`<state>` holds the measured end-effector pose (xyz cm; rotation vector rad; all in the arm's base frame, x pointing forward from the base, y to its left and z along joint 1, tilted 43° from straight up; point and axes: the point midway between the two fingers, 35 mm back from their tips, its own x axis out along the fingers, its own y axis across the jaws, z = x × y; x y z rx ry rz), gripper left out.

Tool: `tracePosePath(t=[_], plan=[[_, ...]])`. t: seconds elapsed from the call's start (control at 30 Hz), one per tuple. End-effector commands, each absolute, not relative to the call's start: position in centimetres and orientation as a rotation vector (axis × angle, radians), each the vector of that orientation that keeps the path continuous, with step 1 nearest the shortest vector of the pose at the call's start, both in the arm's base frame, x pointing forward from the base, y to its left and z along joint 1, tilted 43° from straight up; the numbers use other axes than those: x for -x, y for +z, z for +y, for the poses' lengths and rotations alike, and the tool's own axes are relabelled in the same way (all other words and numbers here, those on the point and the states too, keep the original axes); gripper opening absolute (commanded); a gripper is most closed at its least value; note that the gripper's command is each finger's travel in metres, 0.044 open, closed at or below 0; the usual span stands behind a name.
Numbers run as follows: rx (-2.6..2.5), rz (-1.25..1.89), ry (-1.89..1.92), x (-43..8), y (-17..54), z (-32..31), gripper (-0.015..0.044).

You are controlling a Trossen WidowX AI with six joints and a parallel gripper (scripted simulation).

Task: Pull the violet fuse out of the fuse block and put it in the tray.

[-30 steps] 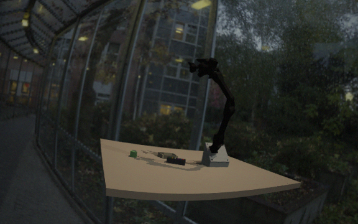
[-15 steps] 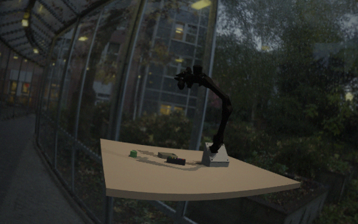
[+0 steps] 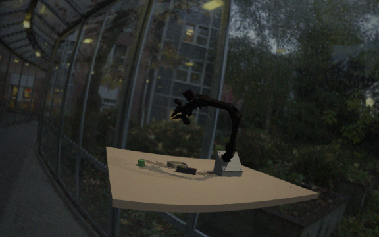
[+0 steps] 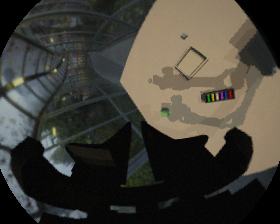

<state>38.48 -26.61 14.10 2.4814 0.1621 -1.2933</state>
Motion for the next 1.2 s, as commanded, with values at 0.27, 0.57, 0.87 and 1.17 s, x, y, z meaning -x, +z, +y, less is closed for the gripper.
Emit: tracePosePath(t=[0.27,0.57,0.87,1.17], plan=[[-2.266,1.119,-1.304,-35.5,3.1,-9.3,0.0072],[-2.128,1.565,-1.237,-30.6,0.1,-1.0,0.0072],[-2.128,1.565,-1.238,-29.8,0.1,-0.8,0.0072],[-2.128,1.565,-1.238,-29.9,-0.4,-0.2,0.0072]])
